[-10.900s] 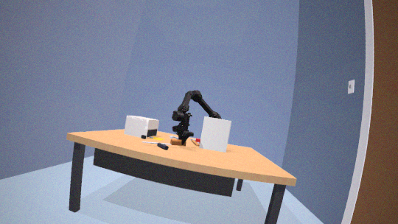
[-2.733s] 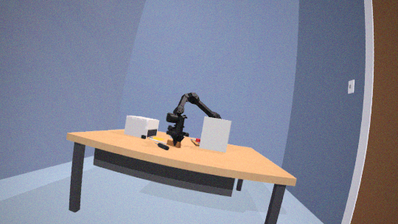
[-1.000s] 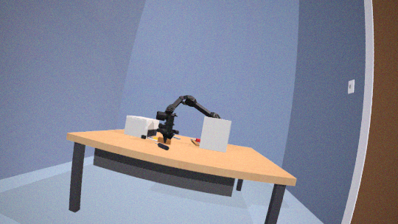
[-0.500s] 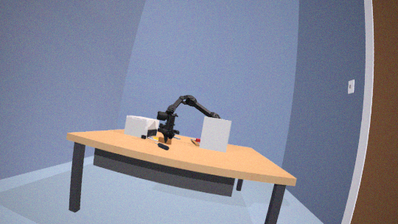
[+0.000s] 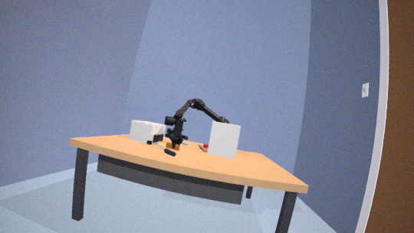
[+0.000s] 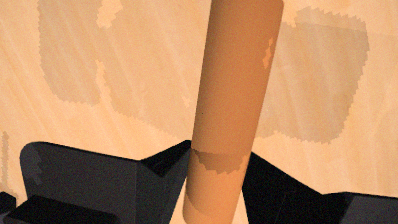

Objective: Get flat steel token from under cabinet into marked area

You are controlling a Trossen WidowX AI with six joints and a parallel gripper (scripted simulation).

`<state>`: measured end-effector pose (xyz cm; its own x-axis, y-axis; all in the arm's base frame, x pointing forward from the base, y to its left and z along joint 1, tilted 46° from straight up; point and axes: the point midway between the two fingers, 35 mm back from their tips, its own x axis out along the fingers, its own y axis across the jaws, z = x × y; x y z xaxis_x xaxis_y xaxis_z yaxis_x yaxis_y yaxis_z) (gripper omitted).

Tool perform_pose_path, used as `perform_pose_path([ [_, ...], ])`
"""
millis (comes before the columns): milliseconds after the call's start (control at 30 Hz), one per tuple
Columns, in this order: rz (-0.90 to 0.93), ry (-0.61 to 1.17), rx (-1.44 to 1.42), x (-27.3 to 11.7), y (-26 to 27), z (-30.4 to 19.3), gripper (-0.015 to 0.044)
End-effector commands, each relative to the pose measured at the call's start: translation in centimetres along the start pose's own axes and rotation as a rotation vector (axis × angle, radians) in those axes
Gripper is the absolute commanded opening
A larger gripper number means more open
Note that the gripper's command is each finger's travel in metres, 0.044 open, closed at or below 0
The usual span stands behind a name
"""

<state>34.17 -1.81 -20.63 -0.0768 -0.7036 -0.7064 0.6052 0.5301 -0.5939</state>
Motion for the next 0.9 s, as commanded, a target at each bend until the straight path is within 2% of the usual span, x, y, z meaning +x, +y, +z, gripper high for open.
perform_pose_path([
  [0, -0.008, -0.005, -0.002, 0.1, -0.7, 0.0, 0.0],
  [867, -0.009, -0.005, -0.003, 0.1, -3.1, 0.0, 0.0],
])
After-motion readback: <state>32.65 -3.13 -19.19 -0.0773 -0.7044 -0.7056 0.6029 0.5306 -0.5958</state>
